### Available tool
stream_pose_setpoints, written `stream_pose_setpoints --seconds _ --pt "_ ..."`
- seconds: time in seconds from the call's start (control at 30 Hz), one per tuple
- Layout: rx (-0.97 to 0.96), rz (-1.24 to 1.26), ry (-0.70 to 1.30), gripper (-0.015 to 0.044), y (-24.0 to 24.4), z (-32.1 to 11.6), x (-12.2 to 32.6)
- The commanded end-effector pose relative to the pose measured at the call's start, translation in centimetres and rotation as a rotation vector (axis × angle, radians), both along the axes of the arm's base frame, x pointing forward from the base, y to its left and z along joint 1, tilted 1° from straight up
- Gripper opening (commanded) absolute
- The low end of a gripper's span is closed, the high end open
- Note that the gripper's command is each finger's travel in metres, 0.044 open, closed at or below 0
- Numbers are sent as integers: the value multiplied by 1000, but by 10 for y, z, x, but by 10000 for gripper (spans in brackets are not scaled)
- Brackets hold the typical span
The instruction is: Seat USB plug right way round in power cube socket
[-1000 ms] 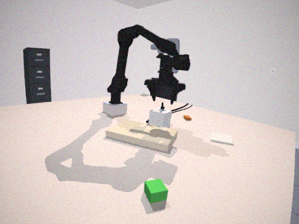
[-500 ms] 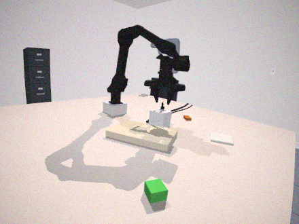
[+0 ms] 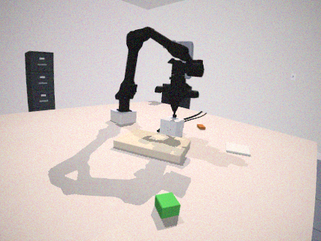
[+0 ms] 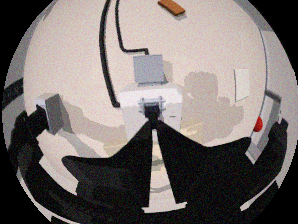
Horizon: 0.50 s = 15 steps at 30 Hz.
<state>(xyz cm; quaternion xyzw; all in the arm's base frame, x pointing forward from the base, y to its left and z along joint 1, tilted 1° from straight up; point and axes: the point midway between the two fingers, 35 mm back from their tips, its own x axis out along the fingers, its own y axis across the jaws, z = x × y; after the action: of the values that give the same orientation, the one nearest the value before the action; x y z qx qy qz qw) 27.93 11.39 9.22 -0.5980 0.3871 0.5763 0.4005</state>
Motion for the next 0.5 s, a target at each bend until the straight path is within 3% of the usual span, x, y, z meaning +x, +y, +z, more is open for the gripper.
stream_pose_setpoints --seconds 0.0,0.47 --pt "0 0 -1 0 0 0 0" --pt "0 0 0 0 0 2 0"
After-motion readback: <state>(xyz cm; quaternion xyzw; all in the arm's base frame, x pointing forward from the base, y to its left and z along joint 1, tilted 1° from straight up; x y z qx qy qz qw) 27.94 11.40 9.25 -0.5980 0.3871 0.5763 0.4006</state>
